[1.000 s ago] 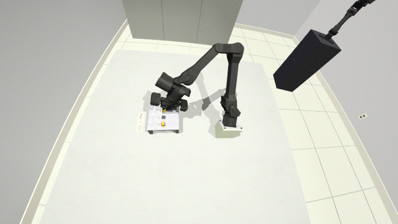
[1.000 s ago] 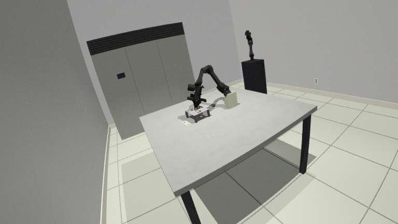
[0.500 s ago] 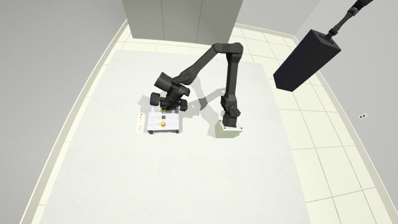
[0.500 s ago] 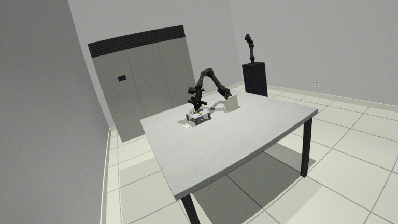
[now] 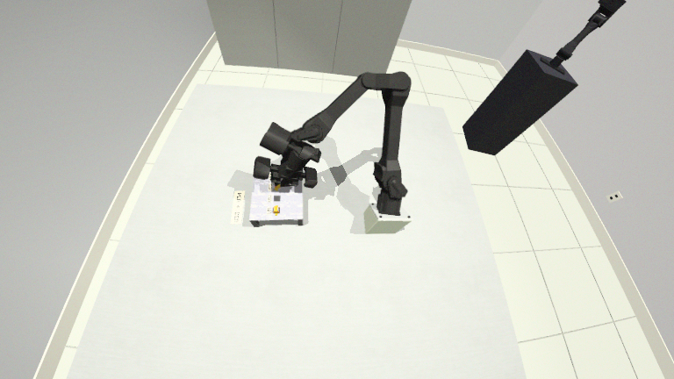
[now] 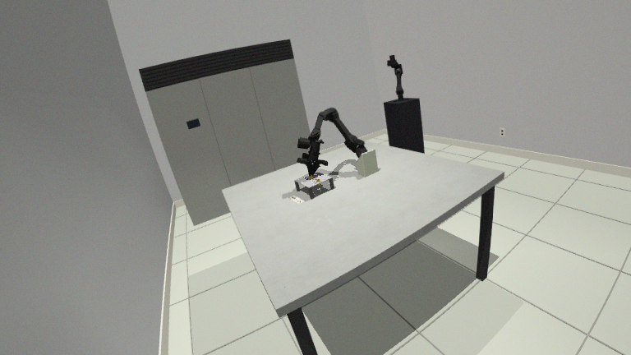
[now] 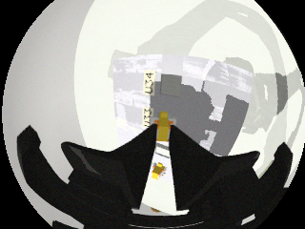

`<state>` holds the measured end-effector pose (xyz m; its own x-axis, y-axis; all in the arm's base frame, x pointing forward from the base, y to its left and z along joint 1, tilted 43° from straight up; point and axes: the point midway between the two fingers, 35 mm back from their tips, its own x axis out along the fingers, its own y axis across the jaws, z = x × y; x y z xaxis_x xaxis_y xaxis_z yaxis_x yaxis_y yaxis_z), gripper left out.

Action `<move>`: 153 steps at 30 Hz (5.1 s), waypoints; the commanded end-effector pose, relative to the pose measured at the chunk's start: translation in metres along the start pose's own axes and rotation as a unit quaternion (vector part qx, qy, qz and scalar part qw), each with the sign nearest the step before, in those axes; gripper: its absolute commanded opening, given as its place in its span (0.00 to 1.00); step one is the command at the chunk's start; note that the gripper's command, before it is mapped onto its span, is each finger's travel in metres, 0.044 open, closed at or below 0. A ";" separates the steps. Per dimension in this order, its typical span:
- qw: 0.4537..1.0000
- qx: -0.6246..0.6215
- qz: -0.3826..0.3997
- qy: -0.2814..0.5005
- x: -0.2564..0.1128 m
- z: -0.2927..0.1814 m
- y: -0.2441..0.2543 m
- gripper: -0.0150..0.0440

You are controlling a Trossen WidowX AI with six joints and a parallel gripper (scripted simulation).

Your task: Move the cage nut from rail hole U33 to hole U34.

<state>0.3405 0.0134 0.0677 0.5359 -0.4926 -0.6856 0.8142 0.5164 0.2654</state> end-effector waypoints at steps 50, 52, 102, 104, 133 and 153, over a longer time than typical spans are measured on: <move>1.000 0.003 -0.017 -0.001 -0.002 0.000 0.002 0.31; 1.000 0.003 -0.018 -0.001 -0.002 0.000 0.002 0.31; 0.999 0.003 -0.041 -0.001 -0.004 0.000 0.005 0.31; 0.999 0.003 -0.041 -0.001 -0.004 0.000 0.005 0.31; 0.998 0.003 -0.059 0.000 -0.004 0.000 0.007 0.31; 0.997 0.004 -0.074 0.000 -0.004 0.001 0.008 0.31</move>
<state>0.3446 0.0193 0.0726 0.4128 -0.5598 -0.7185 0.8838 0.4369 0.1674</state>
